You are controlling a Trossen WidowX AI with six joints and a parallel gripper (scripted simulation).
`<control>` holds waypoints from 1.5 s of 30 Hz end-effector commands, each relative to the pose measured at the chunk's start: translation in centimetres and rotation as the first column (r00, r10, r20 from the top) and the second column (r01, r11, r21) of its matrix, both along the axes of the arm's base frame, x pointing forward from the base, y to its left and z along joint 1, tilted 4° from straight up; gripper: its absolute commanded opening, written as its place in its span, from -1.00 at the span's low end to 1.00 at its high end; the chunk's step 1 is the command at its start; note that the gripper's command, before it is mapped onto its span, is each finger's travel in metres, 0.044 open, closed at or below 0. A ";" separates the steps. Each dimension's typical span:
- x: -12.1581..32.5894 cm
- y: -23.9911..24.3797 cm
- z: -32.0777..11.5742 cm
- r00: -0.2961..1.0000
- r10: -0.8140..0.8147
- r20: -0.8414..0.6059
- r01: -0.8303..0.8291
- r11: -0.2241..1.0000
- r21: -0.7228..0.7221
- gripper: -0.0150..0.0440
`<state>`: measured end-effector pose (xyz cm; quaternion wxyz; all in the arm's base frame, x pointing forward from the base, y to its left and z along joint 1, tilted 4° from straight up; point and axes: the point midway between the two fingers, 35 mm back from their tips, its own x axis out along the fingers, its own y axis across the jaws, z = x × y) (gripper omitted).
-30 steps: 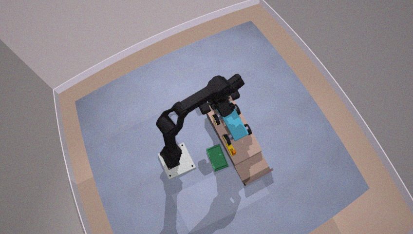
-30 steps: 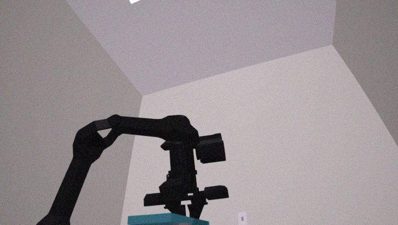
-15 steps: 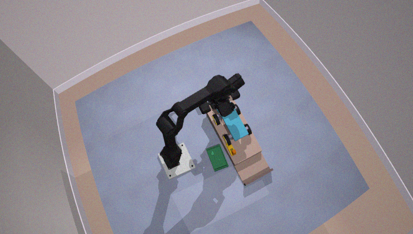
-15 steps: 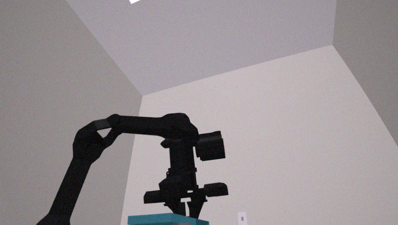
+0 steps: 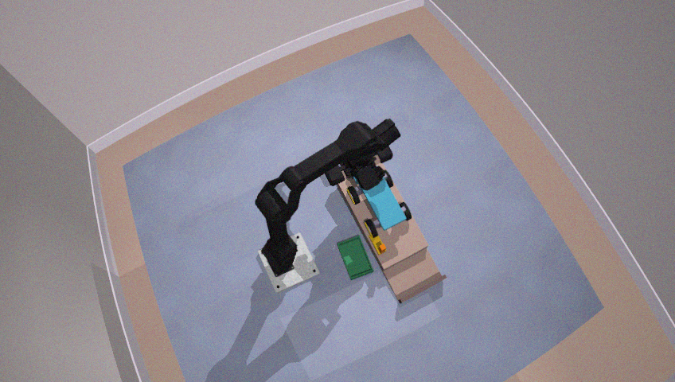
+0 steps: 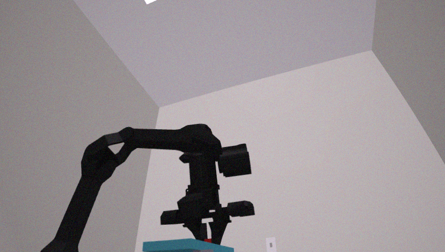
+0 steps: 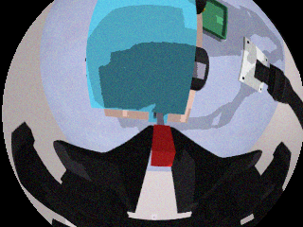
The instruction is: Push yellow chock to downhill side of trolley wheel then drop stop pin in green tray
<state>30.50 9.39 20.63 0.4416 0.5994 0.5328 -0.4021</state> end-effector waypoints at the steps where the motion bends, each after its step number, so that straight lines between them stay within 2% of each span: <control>1: 0.0 0.0 0.5 1.000 0.006 0.009 -0.006 1.000 0.006 -0.49; 29: -0.1 0.2 2.0 1.000 0.006 0.009 -0.006 1.000 0.006 -0.49; 45: -0.1 2.9 2.4 1.000 0.006 0.009 -0.006 1.000 0.009 -0.49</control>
